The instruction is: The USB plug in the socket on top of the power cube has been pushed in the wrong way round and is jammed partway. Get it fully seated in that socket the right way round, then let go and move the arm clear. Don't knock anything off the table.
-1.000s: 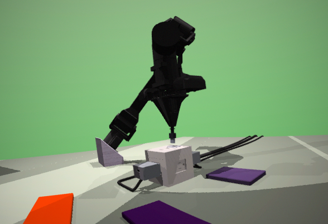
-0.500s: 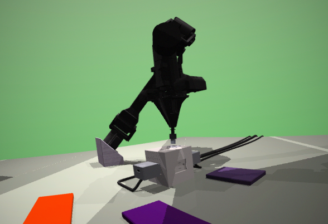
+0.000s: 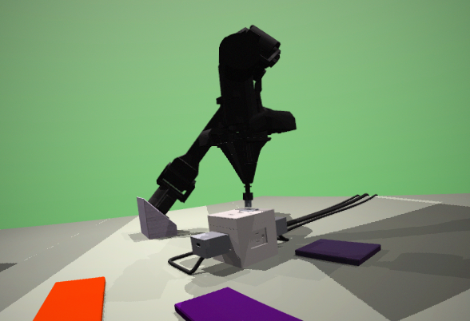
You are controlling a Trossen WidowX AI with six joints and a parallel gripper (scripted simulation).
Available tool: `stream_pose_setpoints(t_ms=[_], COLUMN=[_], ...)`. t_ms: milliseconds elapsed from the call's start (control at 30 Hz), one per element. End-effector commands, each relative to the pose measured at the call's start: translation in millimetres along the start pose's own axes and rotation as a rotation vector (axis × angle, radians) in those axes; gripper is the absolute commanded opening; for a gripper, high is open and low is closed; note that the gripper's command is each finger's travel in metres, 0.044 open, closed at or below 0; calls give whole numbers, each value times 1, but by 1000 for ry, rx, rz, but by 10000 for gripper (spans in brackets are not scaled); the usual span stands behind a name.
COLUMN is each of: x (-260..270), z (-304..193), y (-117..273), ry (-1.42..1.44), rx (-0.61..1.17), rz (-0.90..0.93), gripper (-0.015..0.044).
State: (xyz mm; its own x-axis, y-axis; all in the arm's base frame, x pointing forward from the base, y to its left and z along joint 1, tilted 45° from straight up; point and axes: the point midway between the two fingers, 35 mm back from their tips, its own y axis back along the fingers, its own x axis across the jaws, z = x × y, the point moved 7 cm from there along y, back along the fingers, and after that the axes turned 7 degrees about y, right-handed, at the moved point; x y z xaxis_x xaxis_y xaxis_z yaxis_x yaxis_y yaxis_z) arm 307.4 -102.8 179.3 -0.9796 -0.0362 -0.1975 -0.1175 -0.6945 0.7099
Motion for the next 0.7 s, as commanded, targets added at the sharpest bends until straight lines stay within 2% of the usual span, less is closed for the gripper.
stream_pose_setpoints(t_ms=[0, 667], x=[0, 0], z=[0, 0], y=[-1, -3], ry=[0, 0], rx=[-3, -3], rz=[-3, -3], gripper=[0, 0])
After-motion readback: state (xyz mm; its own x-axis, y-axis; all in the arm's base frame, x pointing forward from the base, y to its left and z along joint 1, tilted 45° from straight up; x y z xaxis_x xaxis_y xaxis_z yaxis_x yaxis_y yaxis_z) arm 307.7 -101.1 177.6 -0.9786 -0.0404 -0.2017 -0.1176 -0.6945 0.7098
